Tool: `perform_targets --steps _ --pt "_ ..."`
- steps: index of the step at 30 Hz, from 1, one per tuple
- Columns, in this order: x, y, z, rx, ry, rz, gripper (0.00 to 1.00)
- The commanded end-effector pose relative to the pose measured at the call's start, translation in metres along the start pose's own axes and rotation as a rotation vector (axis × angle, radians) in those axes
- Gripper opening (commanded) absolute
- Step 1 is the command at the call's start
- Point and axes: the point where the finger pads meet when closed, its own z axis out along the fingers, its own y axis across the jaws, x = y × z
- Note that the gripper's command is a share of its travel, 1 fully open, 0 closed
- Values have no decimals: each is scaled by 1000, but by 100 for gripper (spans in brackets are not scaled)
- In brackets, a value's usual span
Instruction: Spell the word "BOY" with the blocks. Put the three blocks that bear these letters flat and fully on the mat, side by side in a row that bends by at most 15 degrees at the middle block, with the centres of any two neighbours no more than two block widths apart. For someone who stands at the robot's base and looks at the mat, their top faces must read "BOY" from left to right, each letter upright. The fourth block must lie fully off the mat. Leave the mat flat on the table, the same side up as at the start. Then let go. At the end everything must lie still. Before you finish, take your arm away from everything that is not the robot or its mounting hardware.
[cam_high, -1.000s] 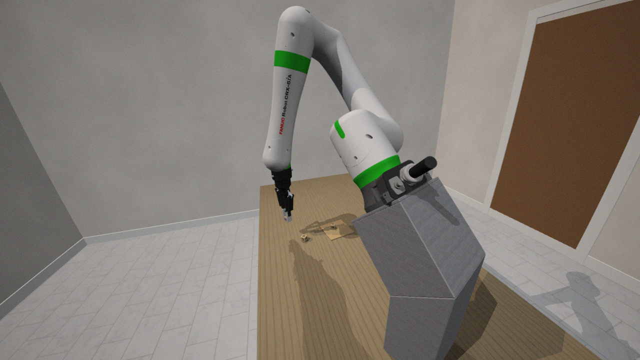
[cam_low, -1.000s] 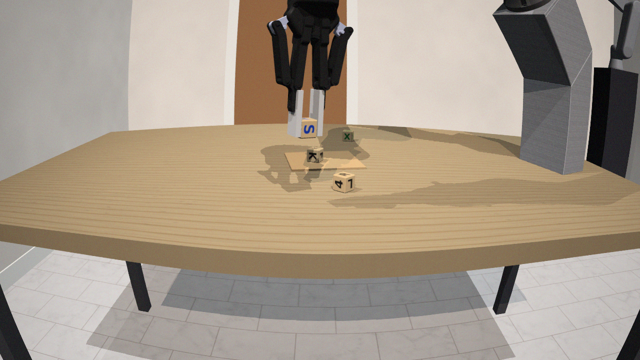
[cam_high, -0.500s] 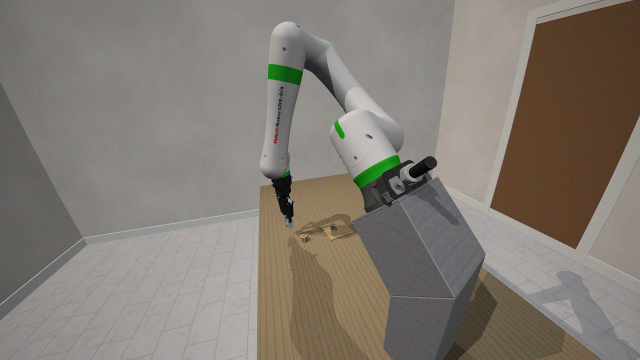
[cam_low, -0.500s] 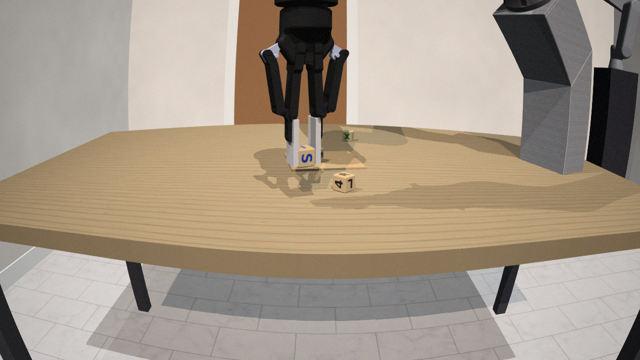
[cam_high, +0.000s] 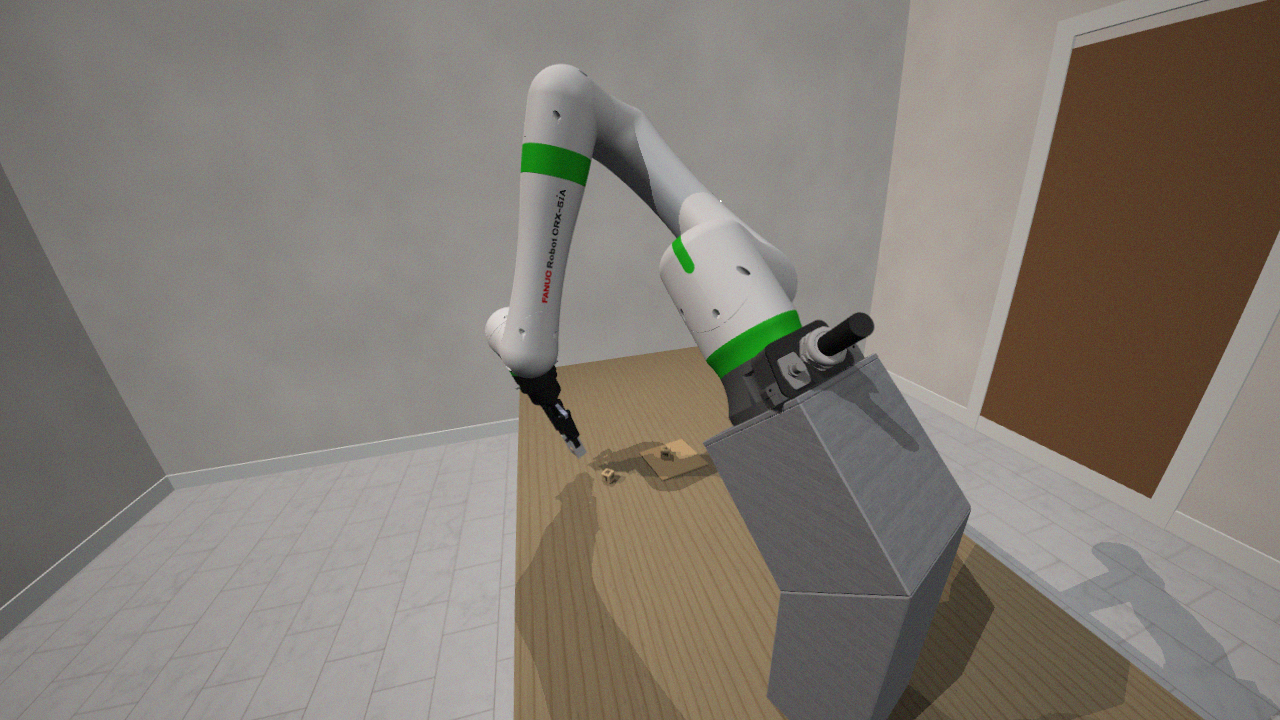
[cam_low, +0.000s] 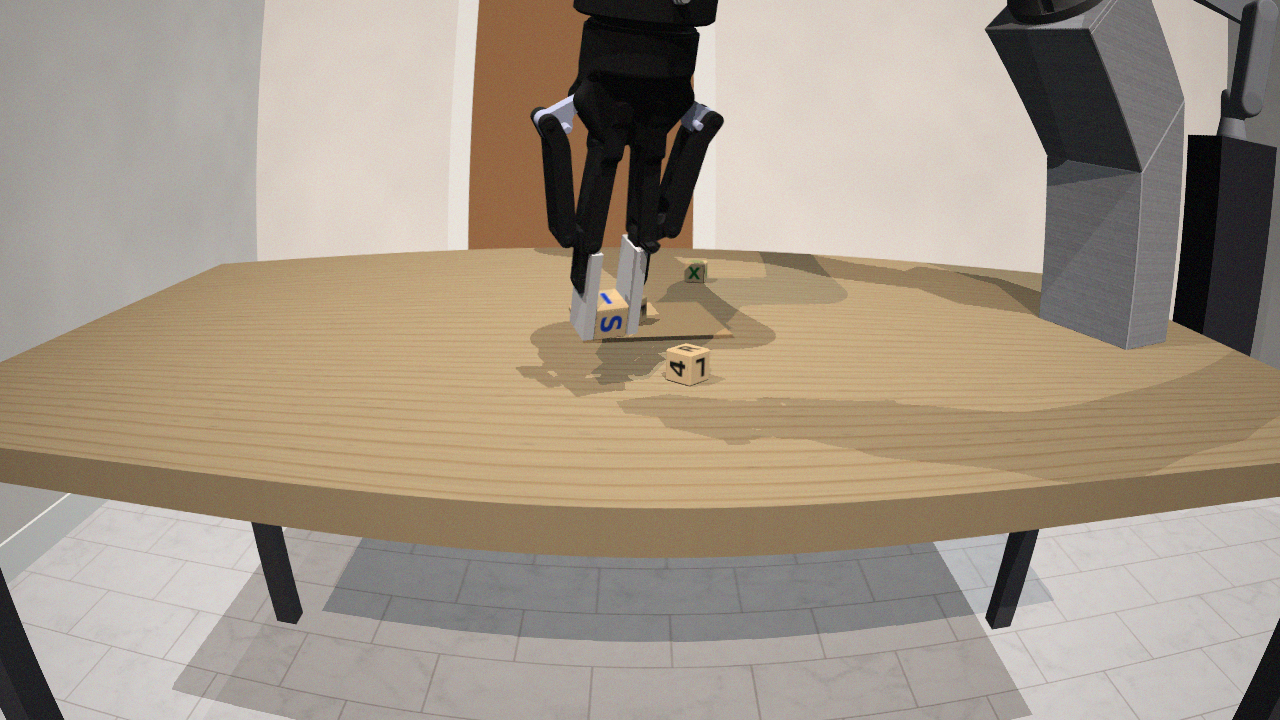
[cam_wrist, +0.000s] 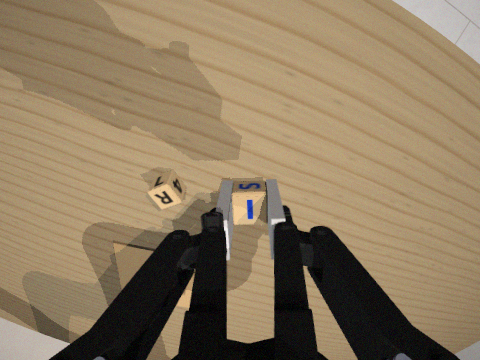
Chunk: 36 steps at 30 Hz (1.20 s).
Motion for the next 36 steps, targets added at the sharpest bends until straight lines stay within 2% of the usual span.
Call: perform_targets --steps 1,8,15,17,19,23,36 --pt "2 -2 1 -26 -137 10 13" --pt "5 -1 0 -33 -293 12 13" --pt "10 -1 3 -24 -499 16 13" --pt "10 -1 3 -24 -499 16 13" --pt "12 -1 3 -23 -598 17 13" --pt "14 -2 4 -23 -684 18 13" --pt "16 -2 9 -23 -698 18 13"
